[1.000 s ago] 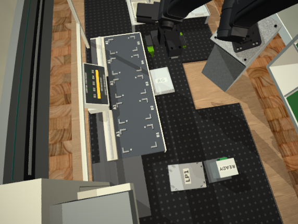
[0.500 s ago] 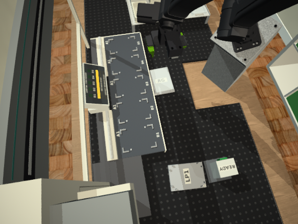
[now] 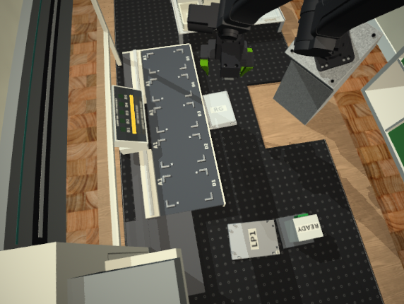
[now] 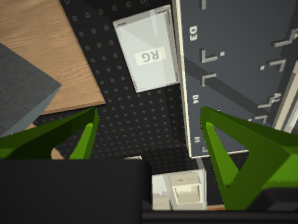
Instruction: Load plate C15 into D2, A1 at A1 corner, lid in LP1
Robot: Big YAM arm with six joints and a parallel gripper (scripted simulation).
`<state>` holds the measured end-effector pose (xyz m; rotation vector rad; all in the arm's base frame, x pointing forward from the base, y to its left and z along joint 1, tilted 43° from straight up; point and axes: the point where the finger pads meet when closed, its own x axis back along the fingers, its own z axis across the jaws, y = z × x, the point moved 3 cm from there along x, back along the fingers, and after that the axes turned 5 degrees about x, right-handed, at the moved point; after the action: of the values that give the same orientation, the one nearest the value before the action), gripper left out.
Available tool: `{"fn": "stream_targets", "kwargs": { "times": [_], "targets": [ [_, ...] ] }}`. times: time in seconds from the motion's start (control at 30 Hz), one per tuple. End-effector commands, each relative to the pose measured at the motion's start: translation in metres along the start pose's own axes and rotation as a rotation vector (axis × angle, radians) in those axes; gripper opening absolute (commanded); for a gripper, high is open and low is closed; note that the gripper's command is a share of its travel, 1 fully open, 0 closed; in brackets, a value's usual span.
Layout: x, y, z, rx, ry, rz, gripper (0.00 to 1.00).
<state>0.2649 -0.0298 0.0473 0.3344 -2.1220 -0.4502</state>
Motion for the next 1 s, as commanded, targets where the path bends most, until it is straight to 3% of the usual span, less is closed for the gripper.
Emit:
{"fn": "stream_targets", "kwargs": {
  "times": [0.0, 0.97],
  "targets": [
    [0.004, -0.0008, -0.0031, -0.083, -0.027, 0.008, 1.0],
    [0.005, -0.0029, -0.0029, -0.571, -0.037, 0.004, 1.0]
  ]
}}
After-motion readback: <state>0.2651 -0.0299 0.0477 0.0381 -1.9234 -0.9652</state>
